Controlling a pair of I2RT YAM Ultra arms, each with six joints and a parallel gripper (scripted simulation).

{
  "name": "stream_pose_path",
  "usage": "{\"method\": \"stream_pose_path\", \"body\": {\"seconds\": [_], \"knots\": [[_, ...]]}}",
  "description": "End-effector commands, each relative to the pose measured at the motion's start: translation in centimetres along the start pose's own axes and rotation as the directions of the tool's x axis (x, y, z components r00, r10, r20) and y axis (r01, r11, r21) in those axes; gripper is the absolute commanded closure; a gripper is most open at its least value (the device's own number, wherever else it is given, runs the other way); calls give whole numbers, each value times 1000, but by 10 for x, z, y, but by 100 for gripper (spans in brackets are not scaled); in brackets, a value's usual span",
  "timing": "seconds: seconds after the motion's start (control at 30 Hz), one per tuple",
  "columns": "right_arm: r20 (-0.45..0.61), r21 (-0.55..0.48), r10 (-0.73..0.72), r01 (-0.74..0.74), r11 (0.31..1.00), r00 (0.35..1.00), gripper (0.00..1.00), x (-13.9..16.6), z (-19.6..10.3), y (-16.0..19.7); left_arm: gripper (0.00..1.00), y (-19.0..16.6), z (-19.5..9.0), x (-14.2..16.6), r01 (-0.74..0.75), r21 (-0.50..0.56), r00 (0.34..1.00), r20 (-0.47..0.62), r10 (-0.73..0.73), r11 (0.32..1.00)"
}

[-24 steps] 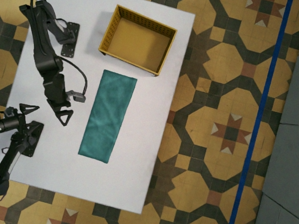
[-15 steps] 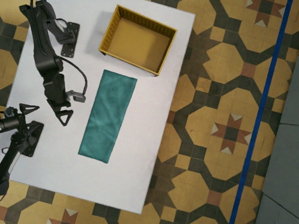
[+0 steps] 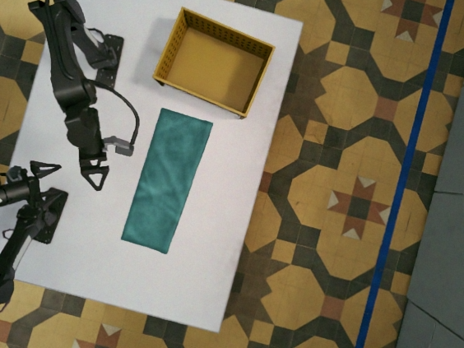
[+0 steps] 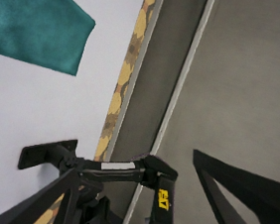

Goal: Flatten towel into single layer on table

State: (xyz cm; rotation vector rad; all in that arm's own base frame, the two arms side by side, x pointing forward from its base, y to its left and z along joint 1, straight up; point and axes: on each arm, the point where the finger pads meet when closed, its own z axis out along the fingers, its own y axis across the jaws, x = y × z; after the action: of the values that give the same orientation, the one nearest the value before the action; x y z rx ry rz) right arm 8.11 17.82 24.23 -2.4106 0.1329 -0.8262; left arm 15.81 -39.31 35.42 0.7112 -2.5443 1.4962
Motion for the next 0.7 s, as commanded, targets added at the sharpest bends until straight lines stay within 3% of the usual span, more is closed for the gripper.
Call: {"method": "stream_pose_path", "body": {"seconds": [0.0, 0.23, 0.3, 0.33, 0.67], "knots": [[0, 5, 5, -5, 1000, 1000, 0, 1, -1, -2, 0, -14, -15, 4, -262, 108, 965, 36, 259, 959], [0, 5, 5, -5, 1000, 1000, 0, 1, -1, -2, 0, -20, -34, -9, -526, 154, 849, 148, 507, 836], [0, 5, 5, -5, 1000, 1000, 0, 1, -1, -2, 0, -20, -34, -9, -526, 154, 849, 148, 507, 836], [0, 5, 5, -5, 1000, 1000, 0, 1, -1, -2, 0, -18, -32, -1, -611, 159, 791, 174, 587, 776], [0, 5, 5, -5, 1000, 1000, 0, 1, -1, -2, 0, -20, -53, -10, -868, 110, 490, 343, 801, 484]]}}
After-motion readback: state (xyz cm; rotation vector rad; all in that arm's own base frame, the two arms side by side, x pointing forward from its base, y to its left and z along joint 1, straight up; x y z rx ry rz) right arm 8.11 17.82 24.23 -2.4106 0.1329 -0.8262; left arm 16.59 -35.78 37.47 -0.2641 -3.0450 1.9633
